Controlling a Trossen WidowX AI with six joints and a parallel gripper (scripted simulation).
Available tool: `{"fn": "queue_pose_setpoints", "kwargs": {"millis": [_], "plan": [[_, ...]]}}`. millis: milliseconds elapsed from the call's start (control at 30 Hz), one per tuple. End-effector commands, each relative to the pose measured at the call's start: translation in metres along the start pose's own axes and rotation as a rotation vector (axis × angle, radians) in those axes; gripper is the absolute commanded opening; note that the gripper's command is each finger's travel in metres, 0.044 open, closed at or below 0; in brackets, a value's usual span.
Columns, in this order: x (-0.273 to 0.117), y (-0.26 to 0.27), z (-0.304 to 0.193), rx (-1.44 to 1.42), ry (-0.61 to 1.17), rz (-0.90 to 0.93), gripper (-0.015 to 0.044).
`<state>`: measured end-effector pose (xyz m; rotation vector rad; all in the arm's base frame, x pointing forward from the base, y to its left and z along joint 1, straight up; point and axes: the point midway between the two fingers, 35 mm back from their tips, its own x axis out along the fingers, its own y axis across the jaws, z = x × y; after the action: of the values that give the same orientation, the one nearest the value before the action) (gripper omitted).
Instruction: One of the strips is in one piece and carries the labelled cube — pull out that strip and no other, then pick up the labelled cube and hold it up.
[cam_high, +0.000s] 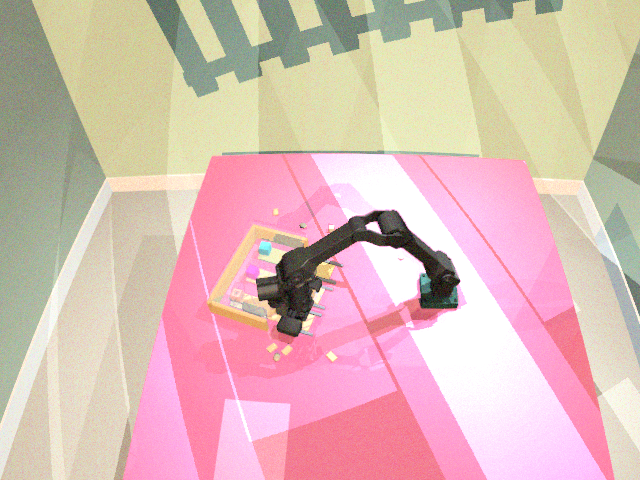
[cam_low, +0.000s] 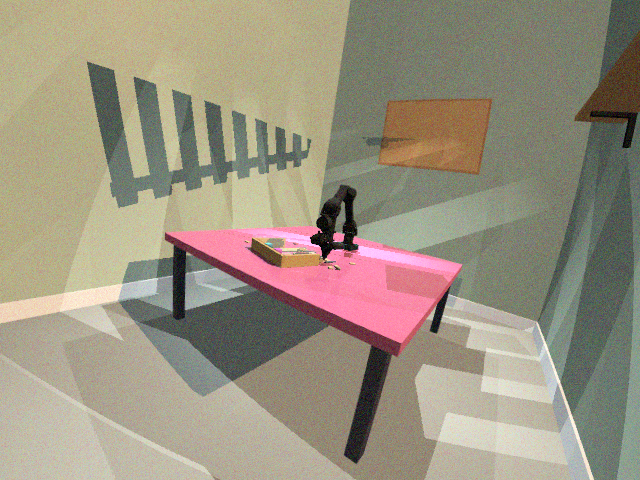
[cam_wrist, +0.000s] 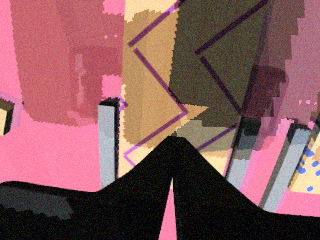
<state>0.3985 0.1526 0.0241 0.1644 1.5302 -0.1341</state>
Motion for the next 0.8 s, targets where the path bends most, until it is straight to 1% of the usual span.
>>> {"fn": "queue_pose_setpoints", "kwargs": {"millis": [0,767], "plan": [[0.0029,0.0002,-0.0007,0.003,0.005,0.0,0.0],[0.0052,0.0007,0.0001,0.003,0.005,0.0,0.0]]}}
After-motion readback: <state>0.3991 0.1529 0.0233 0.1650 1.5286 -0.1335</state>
